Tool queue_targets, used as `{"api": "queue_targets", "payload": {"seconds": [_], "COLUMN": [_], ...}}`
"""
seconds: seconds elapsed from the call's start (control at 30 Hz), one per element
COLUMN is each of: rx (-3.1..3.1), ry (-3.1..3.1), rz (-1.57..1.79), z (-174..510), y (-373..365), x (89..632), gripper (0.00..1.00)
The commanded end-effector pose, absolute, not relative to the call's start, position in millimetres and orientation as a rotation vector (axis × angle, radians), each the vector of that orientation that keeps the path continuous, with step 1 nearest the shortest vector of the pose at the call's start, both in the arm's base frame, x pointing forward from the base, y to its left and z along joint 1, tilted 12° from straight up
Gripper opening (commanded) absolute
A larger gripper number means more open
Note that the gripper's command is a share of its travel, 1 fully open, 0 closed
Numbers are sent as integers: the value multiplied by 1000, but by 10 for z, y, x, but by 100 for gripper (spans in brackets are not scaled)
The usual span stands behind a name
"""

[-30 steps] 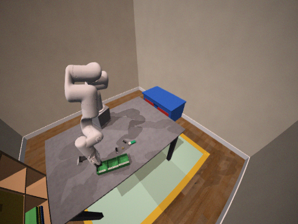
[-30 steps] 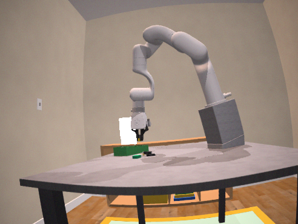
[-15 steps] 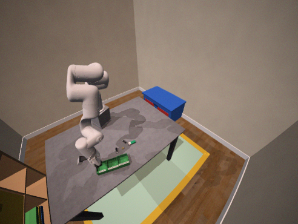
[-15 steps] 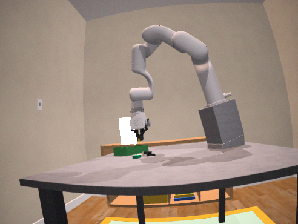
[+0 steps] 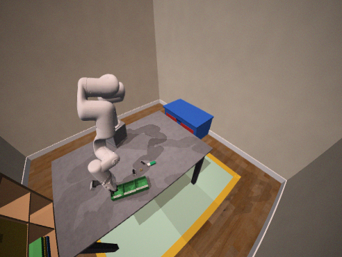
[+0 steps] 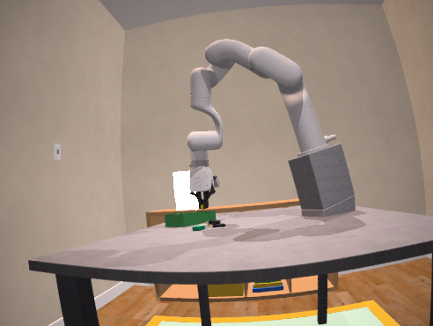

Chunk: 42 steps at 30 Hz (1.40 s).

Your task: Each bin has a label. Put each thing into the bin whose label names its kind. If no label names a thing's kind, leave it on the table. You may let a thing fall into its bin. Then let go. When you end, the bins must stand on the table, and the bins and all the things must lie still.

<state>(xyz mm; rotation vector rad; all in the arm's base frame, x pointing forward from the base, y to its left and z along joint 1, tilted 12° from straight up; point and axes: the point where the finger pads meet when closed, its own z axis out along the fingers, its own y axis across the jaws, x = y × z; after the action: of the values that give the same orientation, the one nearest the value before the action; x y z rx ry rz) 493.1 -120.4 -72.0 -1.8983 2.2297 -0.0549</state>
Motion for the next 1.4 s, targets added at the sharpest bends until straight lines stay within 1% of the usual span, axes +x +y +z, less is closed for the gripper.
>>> {"api": "queue_targets", "payload": {"seconds": [0.0, 0.5, 1.03, 1.07, 1.37], "rx": [-1896, -1897, -1896, -1896, -1896], "ry": [2228, 2228, 2228, 2228, 2228], "rz": [-60, -60, -60, -60, -60], "z": [-812, -1060, -1060, -1060, -1059], "y": [-1203, -1175, -1176, -1176, -1177], "x": [4965, 5013, 5015, 5015, 5015], "gripper": [0, 0, 0, 30, 30]}}
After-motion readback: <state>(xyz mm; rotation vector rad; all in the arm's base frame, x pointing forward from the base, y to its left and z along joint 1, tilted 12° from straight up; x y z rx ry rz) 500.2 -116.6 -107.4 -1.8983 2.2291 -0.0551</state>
